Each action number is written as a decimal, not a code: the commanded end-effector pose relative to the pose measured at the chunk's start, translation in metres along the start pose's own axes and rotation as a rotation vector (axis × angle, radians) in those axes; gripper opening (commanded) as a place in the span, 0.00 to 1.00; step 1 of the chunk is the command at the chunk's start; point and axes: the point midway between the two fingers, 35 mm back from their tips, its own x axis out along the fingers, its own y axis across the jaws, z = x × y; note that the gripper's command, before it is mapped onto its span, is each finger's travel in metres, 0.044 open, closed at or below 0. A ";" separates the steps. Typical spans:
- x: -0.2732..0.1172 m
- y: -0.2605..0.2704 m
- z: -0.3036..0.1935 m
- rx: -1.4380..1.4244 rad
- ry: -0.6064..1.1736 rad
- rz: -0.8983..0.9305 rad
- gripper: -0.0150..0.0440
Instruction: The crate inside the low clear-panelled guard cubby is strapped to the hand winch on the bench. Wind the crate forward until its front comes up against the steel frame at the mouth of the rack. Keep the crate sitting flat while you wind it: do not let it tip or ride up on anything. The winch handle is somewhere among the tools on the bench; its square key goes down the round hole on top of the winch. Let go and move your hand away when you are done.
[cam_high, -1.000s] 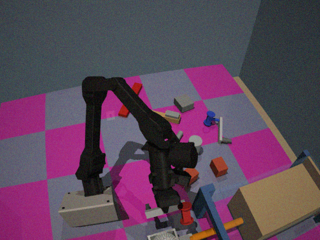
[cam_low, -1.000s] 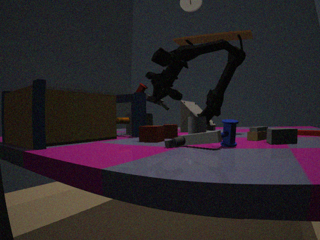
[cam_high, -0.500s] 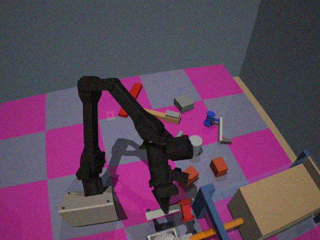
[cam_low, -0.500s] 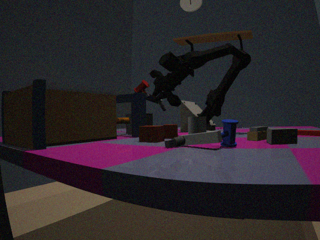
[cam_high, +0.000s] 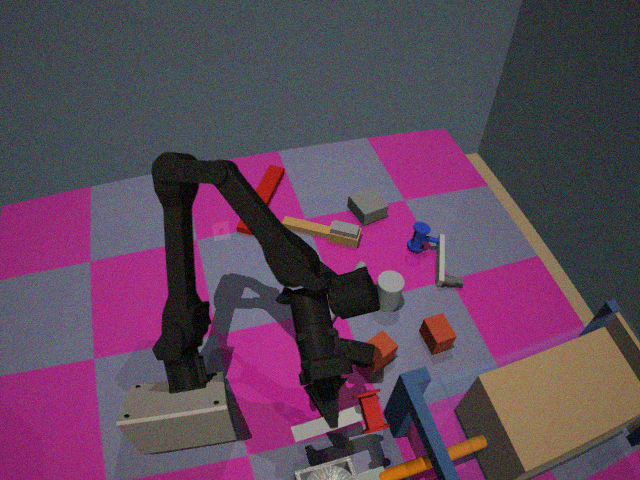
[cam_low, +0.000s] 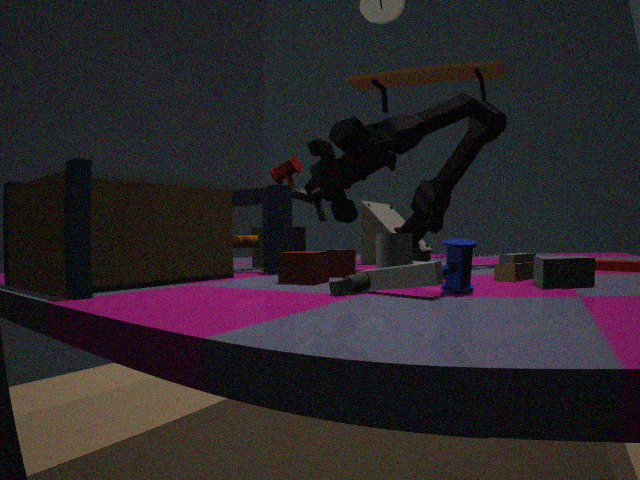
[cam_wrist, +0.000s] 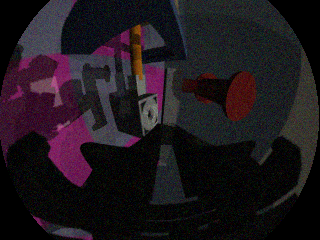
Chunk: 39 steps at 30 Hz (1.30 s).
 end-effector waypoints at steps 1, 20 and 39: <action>-0.001 -0.002 0.000 0.008 -0.007 -0.096 0.25; -0.001 -0.001 0.000 0.007 -0.023 -0.372 0.25; 0.029 -0.021 0.019 0.001 -0.024 -0.351 0.25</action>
